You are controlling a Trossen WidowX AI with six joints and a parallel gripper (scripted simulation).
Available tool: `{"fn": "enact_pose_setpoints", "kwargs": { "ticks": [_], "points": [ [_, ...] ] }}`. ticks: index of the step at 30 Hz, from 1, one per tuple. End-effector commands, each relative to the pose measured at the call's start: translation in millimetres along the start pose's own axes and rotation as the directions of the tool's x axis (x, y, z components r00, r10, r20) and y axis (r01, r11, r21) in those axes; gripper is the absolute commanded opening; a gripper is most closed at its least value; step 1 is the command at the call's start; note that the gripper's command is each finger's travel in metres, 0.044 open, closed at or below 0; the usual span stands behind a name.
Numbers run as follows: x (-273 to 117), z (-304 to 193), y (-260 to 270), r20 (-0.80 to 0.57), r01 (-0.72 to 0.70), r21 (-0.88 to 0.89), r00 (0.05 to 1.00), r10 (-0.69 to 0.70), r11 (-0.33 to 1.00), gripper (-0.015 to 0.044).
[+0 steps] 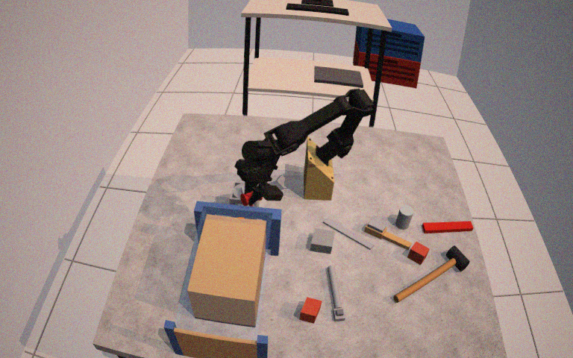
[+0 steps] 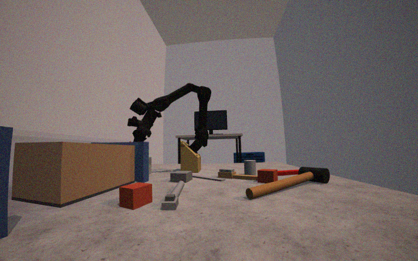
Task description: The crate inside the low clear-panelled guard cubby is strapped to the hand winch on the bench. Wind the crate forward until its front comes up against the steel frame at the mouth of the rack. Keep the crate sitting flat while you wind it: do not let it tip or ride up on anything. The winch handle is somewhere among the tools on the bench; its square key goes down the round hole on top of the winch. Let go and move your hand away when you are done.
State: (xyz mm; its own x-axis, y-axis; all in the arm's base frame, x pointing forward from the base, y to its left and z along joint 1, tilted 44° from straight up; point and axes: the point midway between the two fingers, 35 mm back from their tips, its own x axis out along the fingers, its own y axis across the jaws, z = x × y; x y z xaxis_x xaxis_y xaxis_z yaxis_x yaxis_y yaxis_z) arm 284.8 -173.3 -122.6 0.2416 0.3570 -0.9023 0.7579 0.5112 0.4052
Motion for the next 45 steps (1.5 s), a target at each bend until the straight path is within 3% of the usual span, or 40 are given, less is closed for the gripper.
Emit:
{"fn": "enact_pose_setpoints", "kwargs": {
  "ticks": [1,45],
  "points": [
    [-3,-13,3,-0.023,-0.009,0.012,1.000,0.010,1.000,0.0000],
    [-30,-71,-7,-0.027,-0.007,0.014,1.000,0.008,1.000,0.0000]
  ]
}}
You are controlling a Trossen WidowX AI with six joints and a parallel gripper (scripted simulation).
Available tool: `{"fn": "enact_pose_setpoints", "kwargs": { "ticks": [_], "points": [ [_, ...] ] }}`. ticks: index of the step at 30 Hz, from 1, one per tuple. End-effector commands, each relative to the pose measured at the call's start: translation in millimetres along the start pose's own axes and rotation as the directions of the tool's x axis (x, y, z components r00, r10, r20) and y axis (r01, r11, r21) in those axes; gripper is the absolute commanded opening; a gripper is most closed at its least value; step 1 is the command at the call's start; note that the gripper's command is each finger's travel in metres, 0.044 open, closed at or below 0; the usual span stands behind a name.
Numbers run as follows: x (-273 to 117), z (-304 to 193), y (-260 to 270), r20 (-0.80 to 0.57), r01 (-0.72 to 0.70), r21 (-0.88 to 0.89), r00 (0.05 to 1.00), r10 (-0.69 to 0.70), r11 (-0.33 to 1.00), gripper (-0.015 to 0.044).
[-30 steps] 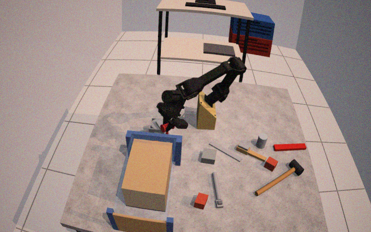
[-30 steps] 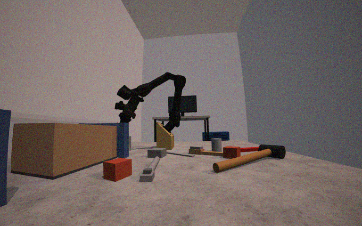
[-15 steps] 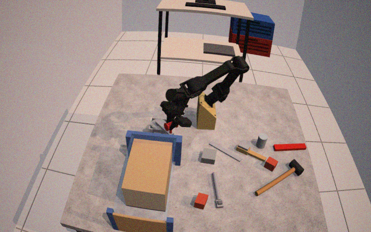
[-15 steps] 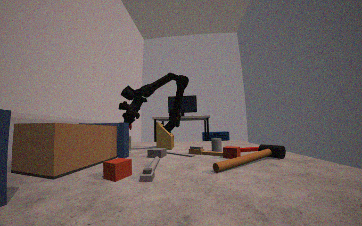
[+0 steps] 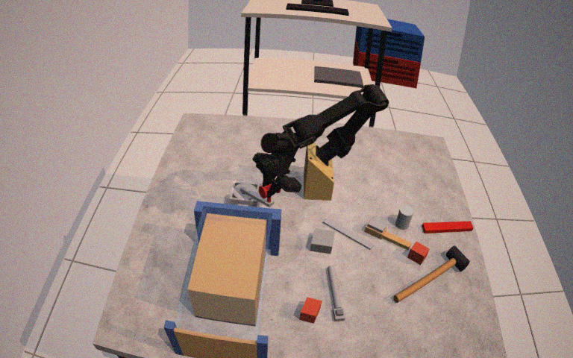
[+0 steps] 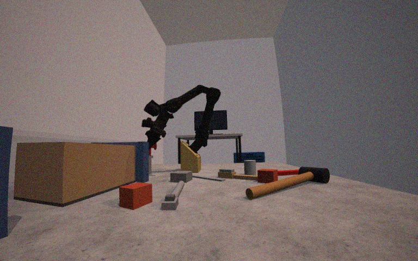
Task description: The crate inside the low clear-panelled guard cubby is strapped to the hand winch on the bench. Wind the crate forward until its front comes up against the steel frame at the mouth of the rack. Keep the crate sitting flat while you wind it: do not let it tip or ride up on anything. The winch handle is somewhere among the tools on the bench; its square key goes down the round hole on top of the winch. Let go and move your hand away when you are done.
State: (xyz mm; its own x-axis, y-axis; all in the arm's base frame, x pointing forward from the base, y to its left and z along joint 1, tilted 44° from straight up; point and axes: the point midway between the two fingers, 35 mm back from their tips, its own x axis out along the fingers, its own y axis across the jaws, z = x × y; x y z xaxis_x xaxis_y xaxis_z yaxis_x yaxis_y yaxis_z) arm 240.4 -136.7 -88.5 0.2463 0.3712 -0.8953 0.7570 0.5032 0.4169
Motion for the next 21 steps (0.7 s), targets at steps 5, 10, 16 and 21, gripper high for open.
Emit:
{"fn": "enact_pose_setpoints", "kwargs": {
  "ticks": [5,10,16,21],
  "points": [
    [-5,-16,-9,-0.018,0.006,0.011,1.000,-0.006,1.000,0.0000],
    [-8,-22,-14,-0.018,0.007,0.011,1.000,-0.007,1.000,0.0000],
    [-11,-29,-19,-0.019,0.007,0.011,1.000,-0.007,1.000,0.0000],
    [-13,-33,-24,-0.019,0.008,0.011,1.000,-0.008,1.000,0.0000]
  ]
}}
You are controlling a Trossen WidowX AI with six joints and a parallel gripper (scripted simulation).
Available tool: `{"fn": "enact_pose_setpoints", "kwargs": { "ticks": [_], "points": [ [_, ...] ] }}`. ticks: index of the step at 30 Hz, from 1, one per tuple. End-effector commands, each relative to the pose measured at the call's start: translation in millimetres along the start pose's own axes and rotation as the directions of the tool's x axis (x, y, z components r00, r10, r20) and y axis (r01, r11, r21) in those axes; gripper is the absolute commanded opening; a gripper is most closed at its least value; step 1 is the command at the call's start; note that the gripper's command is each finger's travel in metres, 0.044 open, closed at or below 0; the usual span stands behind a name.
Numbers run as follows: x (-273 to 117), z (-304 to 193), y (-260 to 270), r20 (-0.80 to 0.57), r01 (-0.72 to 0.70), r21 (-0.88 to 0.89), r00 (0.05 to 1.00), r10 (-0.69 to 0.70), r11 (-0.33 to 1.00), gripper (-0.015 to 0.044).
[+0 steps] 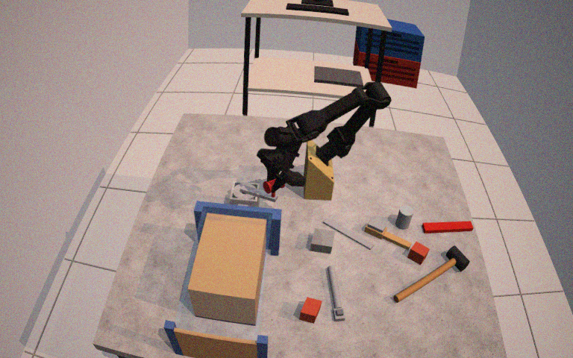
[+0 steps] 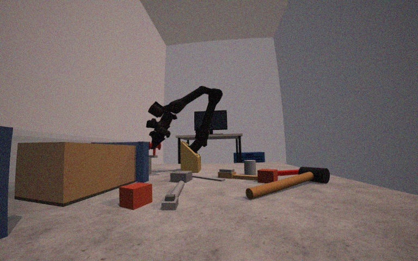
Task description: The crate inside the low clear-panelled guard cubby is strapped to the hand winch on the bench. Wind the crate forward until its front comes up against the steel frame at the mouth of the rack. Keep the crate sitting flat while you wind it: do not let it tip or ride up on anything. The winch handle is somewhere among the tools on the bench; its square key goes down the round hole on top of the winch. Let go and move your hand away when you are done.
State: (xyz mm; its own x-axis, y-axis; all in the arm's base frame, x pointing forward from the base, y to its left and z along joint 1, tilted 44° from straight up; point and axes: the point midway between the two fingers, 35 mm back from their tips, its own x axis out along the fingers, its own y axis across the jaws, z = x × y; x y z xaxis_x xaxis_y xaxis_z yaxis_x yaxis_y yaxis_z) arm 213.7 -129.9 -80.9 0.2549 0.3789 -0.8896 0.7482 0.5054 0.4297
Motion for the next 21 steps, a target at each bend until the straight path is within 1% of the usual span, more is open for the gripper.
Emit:
{"fn": "enact_pose_setpoints", "kwargs": {
  "ticks": [1,21],
  "points": [
    [-3,-12,-12,-0.018,0.021,0.020,1.000,-0.021,1.000,0.0000],
    [-11,-28,-37,-0.018,0.023,0.021,1.000,-0.023,1.000,0.0000]
  ]
}}
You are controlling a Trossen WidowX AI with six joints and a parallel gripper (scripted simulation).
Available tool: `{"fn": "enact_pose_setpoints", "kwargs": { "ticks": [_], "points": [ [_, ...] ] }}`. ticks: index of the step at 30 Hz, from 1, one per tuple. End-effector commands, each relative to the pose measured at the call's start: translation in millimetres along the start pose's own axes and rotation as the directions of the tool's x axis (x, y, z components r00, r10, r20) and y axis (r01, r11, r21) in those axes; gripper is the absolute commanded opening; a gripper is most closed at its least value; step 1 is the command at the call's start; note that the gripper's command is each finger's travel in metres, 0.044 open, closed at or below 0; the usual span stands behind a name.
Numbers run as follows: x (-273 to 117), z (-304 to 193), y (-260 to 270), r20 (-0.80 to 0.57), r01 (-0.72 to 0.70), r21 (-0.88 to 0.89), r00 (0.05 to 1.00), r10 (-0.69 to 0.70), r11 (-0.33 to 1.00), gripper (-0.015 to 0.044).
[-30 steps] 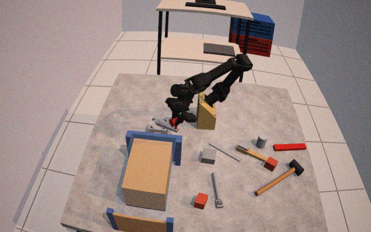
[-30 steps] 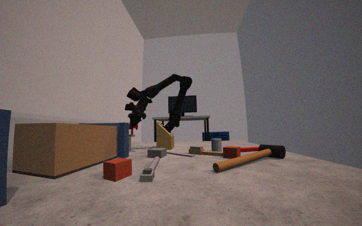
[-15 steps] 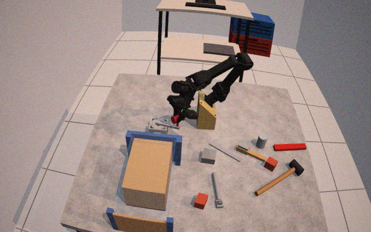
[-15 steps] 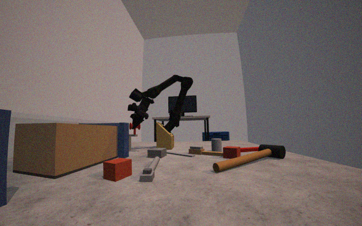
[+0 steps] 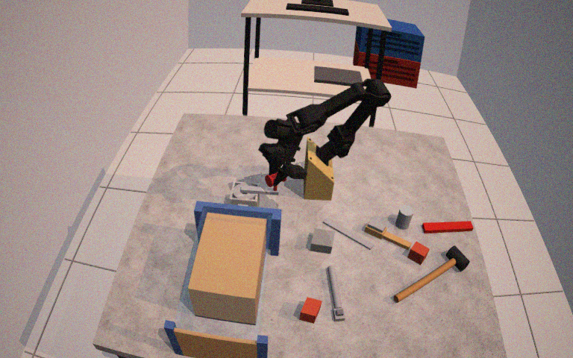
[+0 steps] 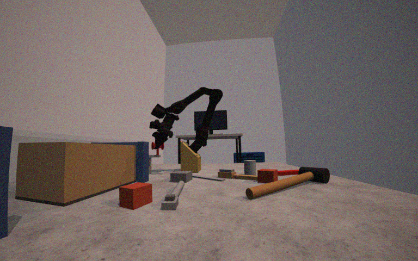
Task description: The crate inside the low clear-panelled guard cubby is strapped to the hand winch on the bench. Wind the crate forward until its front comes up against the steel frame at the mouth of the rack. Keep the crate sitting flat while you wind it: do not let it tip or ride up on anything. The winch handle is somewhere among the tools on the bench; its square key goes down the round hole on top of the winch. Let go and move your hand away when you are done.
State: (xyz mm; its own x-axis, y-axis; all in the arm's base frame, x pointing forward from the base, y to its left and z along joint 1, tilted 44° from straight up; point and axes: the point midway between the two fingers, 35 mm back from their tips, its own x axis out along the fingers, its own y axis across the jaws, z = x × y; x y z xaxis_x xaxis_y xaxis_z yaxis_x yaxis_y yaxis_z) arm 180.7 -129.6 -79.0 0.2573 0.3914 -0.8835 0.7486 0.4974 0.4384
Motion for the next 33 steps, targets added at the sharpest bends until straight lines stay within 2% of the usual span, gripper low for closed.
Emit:
{"fn": "enact_pose_setpoints", "kwargs": {
  "ticks": [1,33],
  "points": [
    [-1,-7,-14,-0.009,0.034,0.016,0.999,-0.034,0.999,0.0000],
    [-7,-17,-62,-0.008,0.039,0.017,0.999,-0.039,0.999,0.0000]
  ]
}}
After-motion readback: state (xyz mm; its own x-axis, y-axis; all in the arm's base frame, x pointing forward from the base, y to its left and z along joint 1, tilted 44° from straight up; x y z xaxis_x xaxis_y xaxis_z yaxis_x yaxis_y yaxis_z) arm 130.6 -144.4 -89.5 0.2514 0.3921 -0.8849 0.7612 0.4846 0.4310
